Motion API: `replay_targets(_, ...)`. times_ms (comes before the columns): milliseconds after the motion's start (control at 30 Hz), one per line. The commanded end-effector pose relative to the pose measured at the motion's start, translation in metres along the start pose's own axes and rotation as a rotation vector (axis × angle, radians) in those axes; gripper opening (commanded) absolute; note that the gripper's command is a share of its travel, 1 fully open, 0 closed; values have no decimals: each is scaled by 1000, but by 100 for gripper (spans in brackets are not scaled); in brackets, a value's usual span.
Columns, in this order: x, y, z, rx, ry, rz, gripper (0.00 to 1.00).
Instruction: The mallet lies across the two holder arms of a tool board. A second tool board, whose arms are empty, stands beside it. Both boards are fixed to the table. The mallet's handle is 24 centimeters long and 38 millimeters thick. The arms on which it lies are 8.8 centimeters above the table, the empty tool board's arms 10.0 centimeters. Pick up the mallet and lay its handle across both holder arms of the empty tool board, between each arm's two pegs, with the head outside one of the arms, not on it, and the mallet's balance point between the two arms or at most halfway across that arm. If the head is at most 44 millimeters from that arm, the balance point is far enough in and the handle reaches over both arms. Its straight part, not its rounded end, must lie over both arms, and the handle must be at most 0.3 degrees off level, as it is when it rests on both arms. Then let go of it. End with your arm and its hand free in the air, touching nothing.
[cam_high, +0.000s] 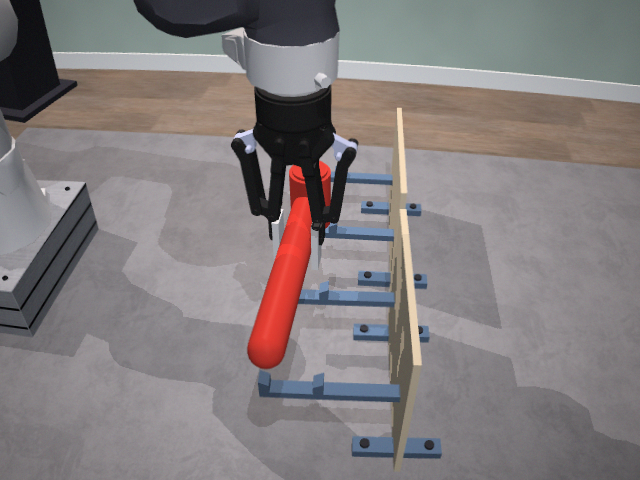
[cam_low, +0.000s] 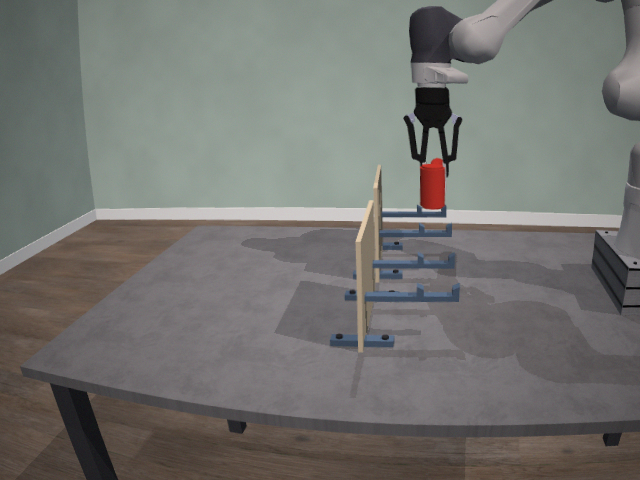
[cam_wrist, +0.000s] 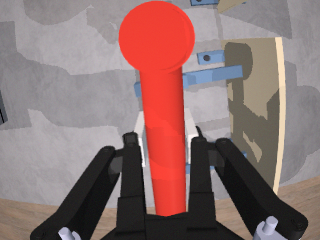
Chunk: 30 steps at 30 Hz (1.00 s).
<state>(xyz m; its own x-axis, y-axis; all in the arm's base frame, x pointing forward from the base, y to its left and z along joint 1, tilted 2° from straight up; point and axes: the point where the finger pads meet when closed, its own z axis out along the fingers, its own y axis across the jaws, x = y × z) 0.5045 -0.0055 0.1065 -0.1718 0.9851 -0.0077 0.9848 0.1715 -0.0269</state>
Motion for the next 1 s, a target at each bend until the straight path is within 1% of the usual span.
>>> replay_targets(0,-1,0,-3,0,-19,-56,0)
replay_targets(300,-1,0,-4,3,-20,-111,0)
replay_targets(967,-2,0,-1,3,-20,-112,0)
